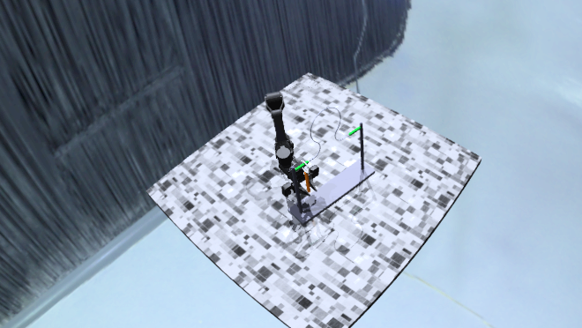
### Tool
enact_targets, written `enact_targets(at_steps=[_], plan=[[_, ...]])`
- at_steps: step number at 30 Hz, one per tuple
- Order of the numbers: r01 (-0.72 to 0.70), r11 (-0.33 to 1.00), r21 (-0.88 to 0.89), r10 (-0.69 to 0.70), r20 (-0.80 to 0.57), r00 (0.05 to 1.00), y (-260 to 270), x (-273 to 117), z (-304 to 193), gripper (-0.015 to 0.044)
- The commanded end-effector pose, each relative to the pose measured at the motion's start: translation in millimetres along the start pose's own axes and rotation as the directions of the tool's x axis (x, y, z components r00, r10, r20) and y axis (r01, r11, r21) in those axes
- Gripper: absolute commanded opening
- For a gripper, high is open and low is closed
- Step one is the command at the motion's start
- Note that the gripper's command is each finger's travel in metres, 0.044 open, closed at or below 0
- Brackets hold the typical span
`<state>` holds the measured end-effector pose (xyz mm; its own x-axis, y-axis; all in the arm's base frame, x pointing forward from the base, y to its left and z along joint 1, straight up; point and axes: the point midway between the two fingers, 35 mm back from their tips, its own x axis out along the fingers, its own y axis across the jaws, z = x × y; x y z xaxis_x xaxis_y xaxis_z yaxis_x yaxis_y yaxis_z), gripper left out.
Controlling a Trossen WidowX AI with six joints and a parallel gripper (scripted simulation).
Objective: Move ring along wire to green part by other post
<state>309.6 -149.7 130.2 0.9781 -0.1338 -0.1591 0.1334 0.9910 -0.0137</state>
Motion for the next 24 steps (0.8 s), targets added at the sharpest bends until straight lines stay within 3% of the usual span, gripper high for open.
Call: enact_targets(at_steps=[1,14,24], plan=[[0.005,1.0,0.005,-0.005,0.002,1.0,-0.7,1.4,0.2,0.016],[0.005,1.0,0.005,-0.005,0.002,1.0,-0.7,1.4,0.2,0.016],[0.0,1.0,0.0,0.0,0.001,1.0,0.0,1.2,-0.1,-0.0103]])
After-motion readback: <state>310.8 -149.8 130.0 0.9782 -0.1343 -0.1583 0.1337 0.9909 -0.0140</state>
